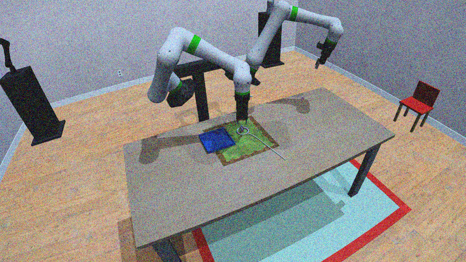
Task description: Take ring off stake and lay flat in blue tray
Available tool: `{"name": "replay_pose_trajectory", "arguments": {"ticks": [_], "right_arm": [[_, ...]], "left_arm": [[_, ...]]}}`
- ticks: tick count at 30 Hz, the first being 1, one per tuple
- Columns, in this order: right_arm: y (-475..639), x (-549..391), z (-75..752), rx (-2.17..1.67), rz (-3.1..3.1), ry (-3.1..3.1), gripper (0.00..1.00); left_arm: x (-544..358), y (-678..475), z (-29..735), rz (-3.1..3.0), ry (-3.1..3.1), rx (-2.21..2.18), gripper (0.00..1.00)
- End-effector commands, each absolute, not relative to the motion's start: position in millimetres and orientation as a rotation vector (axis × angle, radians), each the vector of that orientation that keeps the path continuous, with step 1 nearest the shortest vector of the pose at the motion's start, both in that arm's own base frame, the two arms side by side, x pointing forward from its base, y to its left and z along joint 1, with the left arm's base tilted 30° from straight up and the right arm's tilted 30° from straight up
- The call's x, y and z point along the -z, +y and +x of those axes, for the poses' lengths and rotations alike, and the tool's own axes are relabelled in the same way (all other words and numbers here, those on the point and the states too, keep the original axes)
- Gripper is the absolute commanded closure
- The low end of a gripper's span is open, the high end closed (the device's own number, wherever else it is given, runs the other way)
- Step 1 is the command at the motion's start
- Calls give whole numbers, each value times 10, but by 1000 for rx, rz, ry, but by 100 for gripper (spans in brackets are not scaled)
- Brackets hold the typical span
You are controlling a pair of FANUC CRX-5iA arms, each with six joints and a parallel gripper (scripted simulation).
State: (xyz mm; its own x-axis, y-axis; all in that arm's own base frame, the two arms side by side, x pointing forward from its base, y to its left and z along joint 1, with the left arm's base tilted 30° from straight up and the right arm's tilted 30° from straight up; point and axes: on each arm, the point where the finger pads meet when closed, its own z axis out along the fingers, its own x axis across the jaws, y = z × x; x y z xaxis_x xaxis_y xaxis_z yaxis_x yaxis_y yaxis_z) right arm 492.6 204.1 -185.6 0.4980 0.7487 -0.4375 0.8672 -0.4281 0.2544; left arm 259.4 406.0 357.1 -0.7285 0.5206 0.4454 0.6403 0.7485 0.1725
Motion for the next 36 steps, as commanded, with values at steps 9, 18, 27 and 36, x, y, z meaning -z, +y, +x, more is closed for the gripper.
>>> {"name": "replay_pose_trajectory", "arguments": {"ticks": [9, 18, 27, 36], "right_arm": [[2147, 1957, 4700, 343, 2219, 1484, 0], [2147, 1957, 4700, 343, 2219, 1484, 0], [2147, 1957, 4700, 343, 2219, 1484, 0], [2147, 1957, 4700, 343, 2219, 1484, 0]], "left_arm": [[-4035, 4201, 1534, -565, -2783, 470, 0], [-4325, 4136, 949, -344, -2867, 521, 0], [-4622, 3986, 432, -118, -2915, 597, 0], [-4813, 3855, 144, 26, -2924, 657, 0]]}}
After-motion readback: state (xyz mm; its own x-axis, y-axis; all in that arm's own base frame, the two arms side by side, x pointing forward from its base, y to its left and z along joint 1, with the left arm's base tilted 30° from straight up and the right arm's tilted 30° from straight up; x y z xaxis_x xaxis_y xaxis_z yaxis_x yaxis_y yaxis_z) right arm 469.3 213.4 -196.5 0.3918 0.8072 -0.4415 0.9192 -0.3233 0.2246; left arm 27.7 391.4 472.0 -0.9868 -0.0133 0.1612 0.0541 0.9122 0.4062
